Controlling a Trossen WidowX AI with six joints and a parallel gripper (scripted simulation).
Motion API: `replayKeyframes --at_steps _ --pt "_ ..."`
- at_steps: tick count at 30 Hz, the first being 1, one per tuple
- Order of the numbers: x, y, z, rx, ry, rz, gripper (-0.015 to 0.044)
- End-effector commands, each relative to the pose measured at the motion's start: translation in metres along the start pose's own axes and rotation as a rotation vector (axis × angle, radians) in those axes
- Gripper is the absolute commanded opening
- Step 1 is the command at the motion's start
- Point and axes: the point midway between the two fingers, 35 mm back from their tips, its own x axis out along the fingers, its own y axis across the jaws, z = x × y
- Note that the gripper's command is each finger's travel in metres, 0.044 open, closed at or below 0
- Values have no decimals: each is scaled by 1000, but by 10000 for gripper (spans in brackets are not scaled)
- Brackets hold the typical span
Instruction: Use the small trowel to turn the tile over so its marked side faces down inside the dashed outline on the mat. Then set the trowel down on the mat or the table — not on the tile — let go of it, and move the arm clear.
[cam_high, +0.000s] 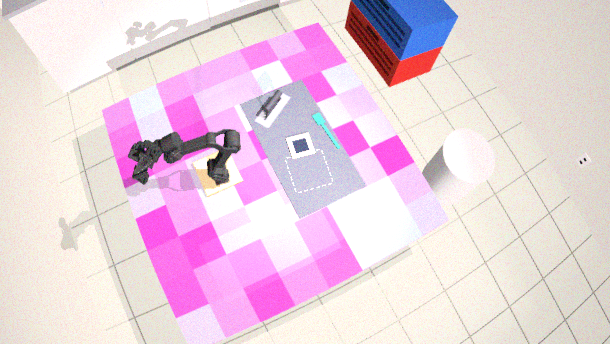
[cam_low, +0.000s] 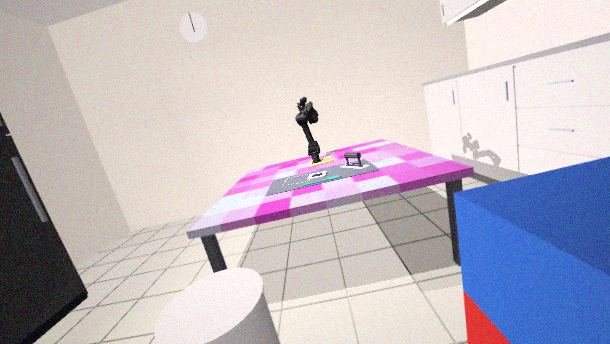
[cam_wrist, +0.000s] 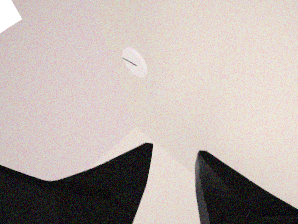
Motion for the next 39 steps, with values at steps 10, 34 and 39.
replayKeyframes --at_steps 10,34,39 --pt "-34 -8 93 -126 -299 -128 270" --pt "-191 27 231 -376 -912 -433 270" --pt "-218 33 242 -399 -986 -486 270"
